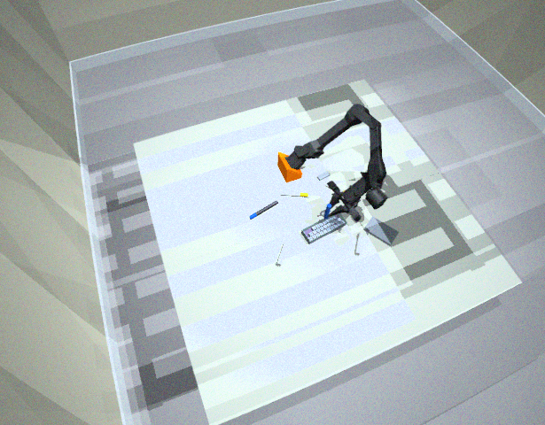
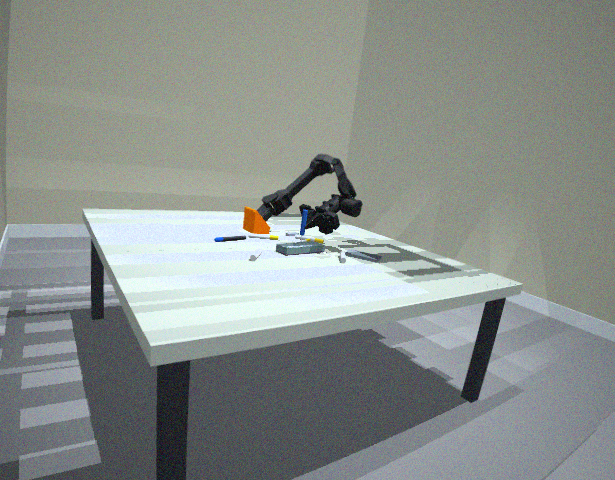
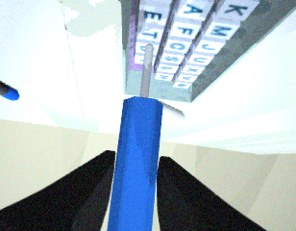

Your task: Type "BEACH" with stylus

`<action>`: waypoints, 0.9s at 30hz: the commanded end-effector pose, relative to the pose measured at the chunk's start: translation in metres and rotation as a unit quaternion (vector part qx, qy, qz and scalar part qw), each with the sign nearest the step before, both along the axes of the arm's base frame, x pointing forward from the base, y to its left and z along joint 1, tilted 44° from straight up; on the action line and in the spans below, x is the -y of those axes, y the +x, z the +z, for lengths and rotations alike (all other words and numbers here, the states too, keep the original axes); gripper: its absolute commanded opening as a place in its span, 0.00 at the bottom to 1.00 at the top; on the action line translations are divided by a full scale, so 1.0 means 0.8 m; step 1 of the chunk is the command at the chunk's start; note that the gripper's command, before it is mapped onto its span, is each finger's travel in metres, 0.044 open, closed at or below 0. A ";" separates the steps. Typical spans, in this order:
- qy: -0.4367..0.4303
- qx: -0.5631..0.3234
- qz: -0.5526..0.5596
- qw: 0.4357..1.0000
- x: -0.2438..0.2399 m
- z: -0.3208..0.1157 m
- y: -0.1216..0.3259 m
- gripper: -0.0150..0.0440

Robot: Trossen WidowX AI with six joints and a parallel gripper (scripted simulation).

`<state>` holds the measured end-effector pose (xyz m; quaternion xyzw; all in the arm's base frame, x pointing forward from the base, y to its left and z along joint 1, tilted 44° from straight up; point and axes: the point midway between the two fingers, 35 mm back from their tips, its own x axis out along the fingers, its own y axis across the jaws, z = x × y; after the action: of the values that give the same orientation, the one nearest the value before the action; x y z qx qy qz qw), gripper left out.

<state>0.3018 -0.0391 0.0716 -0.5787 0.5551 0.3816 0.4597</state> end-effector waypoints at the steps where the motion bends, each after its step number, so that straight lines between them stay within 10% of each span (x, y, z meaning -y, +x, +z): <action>1: 0.001 0.001 -0.004 1.000 -0.001 -0.001 0.001 0.39; 27: 0.001 0.001 -0.004 1.000 -0.014 -0.015 0.003 0.39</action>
<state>0.3036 -0.0286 0.0607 -0.5781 0.5544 0.3824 0.4606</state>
